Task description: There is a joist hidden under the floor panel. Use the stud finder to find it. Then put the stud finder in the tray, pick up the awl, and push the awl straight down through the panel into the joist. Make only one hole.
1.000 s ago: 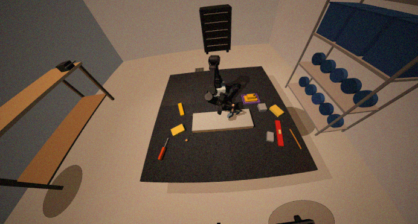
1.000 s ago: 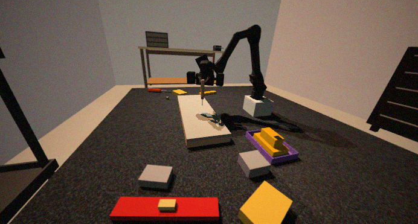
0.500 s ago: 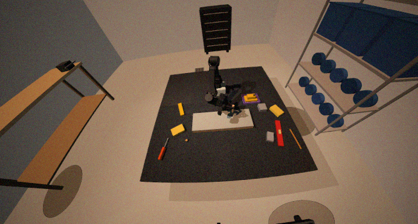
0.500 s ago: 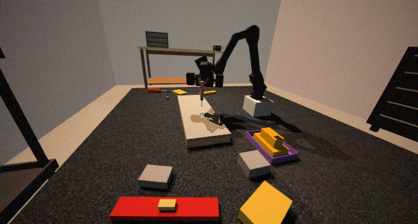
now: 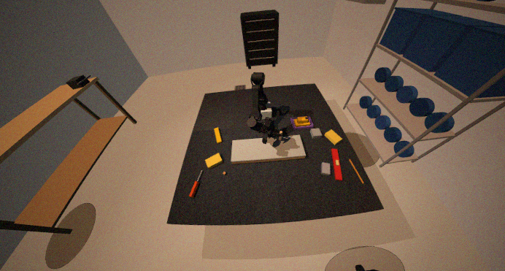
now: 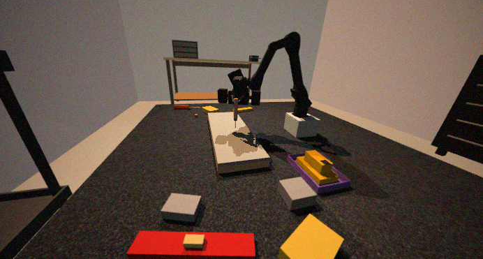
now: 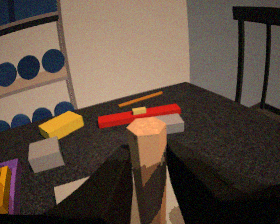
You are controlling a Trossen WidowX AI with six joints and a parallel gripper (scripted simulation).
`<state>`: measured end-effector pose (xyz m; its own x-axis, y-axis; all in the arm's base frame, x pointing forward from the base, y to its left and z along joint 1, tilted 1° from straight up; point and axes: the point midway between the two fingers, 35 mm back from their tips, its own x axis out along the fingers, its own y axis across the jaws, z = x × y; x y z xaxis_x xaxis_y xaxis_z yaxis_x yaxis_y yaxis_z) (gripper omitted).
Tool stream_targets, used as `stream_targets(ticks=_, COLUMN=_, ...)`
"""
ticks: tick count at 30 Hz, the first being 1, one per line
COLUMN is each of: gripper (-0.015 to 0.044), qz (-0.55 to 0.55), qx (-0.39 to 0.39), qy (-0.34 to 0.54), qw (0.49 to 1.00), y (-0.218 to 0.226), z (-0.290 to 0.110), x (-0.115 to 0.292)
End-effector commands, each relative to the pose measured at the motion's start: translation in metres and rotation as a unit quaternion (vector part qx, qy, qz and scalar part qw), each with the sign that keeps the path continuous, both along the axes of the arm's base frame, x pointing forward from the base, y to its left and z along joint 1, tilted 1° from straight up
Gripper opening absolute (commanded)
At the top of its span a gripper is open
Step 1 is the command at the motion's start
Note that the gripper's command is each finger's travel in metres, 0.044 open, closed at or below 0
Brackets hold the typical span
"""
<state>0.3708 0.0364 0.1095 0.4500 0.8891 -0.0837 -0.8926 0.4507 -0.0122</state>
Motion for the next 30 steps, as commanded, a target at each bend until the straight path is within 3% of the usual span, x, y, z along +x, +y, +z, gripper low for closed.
stream_targets(ticks=1, gripper=0.0, qz=0.003, qx=0.0, qy=-0.003, qw=1.0, y=0.0, z=-0.002, x=-0.001)
stream_targets(ticks=30, gripper=0.0, qz=0.003, qx=0.0, qy=-0.003, qw=1.0, y=0.001, z=-0.022, x=-0.001)
